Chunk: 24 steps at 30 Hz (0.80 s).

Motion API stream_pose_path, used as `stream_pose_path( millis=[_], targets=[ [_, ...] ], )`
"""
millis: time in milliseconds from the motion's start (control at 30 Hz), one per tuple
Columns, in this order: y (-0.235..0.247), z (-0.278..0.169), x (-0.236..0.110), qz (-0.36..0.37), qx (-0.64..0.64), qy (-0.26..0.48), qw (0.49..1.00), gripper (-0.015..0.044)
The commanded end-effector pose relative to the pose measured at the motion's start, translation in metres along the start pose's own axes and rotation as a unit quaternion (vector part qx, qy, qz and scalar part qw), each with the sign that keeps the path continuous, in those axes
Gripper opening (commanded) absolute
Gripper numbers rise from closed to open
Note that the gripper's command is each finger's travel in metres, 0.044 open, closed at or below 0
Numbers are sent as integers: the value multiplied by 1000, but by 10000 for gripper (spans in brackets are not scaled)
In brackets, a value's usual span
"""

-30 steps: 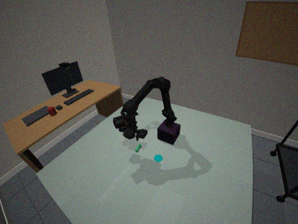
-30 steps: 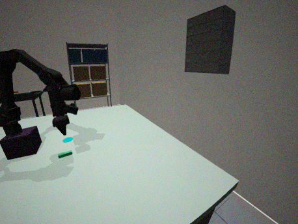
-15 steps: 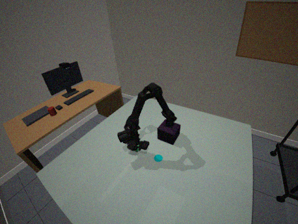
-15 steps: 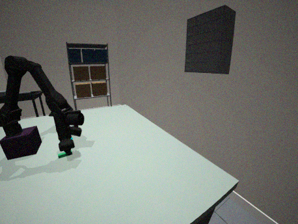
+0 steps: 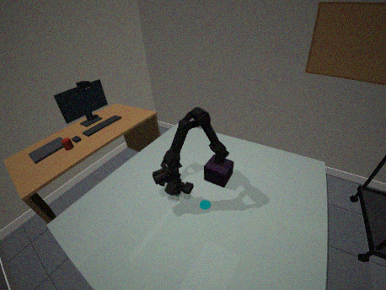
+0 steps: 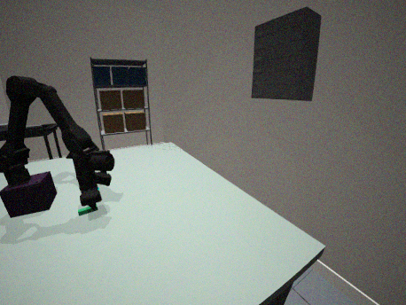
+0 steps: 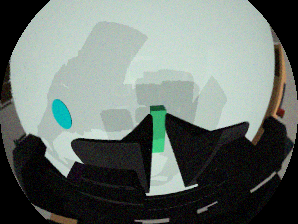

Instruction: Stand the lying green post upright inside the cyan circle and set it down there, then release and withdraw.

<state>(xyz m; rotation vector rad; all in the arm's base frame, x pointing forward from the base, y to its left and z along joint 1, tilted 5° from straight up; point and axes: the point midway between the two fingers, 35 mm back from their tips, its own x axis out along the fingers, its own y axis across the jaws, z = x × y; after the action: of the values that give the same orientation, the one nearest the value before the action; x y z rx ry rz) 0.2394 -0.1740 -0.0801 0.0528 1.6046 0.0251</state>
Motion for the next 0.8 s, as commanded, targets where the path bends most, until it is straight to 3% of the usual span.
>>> stream_pose_path(
  millis=[0,767],
  targets=[
    [-2,3,-11,0,0,-4,1000,23],
    [-4,5,-82,-1,0,-4,1000,23]
  ],
)
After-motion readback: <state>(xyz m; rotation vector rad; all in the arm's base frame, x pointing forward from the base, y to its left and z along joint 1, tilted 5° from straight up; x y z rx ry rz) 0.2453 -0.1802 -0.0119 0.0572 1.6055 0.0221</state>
